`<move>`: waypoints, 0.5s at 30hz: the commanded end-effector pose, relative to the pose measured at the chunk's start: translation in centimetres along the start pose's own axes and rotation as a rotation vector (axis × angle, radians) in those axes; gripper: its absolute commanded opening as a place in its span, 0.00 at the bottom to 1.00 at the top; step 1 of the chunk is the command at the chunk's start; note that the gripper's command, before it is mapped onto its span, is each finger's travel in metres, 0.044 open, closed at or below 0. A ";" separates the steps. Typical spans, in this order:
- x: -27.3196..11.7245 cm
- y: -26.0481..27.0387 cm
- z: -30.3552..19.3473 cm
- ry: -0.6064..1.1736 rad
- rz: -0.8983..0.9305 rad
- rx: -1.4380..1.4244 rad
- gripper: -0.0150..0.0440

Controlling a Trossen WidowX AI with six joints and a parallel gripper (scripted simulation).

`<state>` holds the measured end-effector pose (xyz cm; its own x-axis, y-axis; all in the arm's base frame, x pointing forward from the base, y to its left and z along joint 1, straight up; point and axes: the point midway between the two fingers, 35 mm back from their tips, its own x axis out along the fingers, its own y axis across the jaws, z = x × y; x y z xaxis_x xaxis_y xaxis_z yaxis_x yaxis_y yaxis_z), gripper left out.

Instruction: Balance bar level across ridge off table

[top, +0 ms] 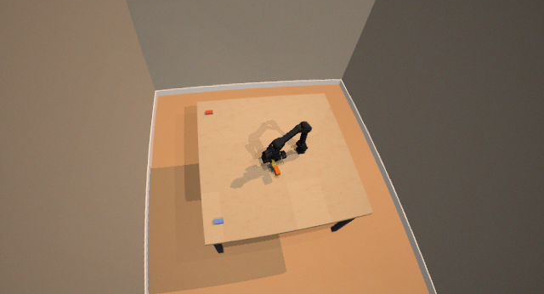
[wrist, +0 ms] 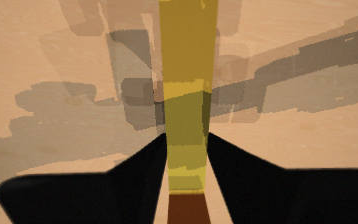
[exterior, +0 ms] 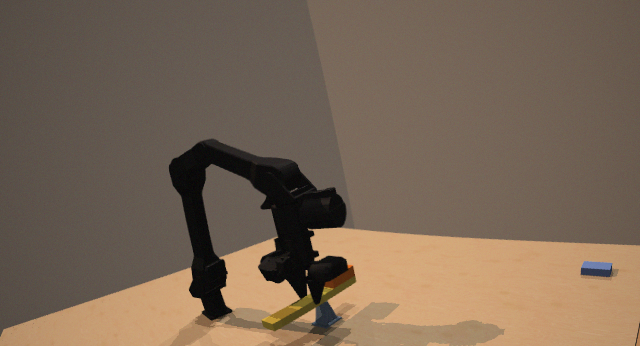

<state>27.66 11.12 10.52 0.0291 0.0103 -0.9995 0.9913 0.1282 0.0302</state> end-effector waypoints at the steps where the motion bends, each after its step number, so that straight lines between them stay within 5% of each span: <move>1: 0.0 -0.1 0.0 0.001 -0.003 -0.005 0.25; 15: 0.0 0.0 0.0 0.000 0.000 0.000 0.25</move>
<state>27.67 11.12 10.55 0.0299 0.0107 -0.9995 0.9913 0.1280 0.0310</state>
